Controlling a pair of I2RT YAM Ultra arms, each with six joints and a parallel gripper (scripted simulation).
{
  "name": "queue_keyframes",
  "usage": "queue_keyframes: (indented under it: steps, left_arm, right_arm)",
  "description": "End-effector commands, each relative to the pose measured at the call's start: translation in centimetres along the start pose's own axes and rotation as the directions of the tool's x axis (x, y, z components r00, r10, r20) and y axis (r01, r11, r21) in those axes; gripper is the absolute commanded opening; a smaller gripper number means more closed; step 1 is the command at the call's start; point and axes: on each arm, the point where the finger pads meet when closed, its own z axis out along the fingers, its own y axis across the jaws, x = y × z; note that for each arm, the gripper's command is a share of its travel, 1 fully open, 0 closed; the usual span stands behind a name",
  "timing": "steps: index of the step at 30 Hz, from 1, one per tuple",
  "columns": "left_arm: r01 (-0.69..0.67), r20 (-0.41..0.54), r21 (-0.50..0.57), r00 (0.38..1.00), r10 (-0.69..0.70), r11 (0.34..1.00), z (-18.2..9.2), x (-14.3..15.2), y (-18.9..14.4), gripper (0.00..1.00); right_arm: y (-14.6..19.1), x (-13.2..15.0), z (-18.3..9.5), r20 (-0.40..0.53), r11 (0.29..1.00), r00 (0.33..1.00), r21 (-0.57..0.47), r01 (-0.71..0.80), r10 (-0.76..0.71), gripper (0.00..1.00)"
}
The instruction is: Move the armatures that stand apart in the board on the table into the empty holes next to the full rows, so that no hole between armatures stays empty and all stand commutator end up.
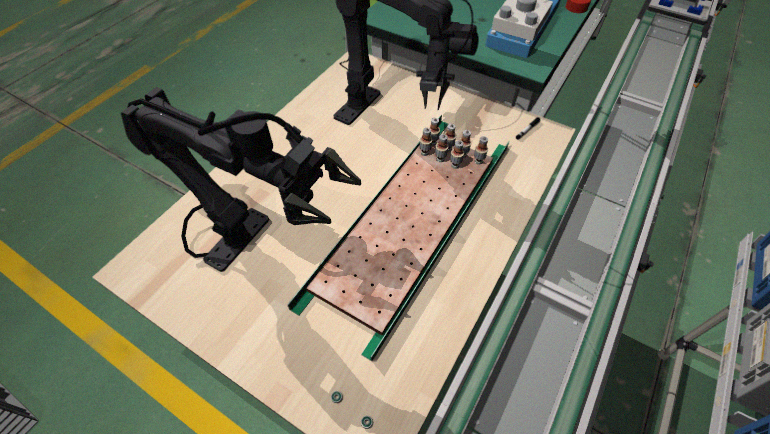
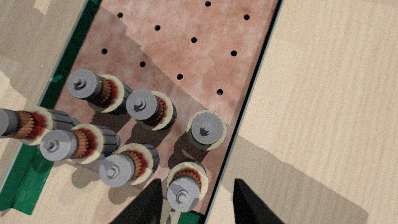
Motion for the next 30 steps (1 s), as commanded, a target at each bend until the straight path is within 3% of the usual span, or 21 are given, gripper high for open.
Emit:
queue_keyframes:
  steps: [1, 14, 22, 24, 30]
  left_arm:
    - [-0.016, 0.025, 0.016, 1.000, 0.016, 1.000, -2.8, -0.8, -0.5, 0.37]
    - [-0.036, 0.038, -0.030, 0.999, 0.037, 0.999, -2.7, -1.6, 0.1, 0.37]
    - [0.096, 0.039, -0.271, 0.995, -0.089, 0.958, -3.1, -1.6, 3.8, 0.37]
    - [0.096, 0.039, -0.271, 0.995, -0.089, 0.958, -3.1, -1.6, 3.8, 0.37]
    - [0.197, 0.119, -0.428, 0.980, -0.161, 0.882, -4.8, -2.5, 6.0, 0.37]
  right_arm:
    - [-0.2, -2.5, -0.8, 0.051, 1.000, 0.999, 0.012, -0.011, 0.010, 1.00]
    - [-0.2, -2.5, -0.8, 0.051, 1.000, 0.999, 0.012, -0.011, 0.010, 1.00]
    - [-0.2, -2.5, -0.8, 0.051, 1.000, 0.999, 0.012, -0.011, 0.010, 1.00]
    - [-0.2, -2.5, -0.8, 0.051, 1.000, 0.999, 0.012, -0.011, 0.010, 1.00]
    - [-0.2, -2.5, -0.8, 0.051, 1.000, 0.999, 0.012, -0.011, 0.010, 1.00]
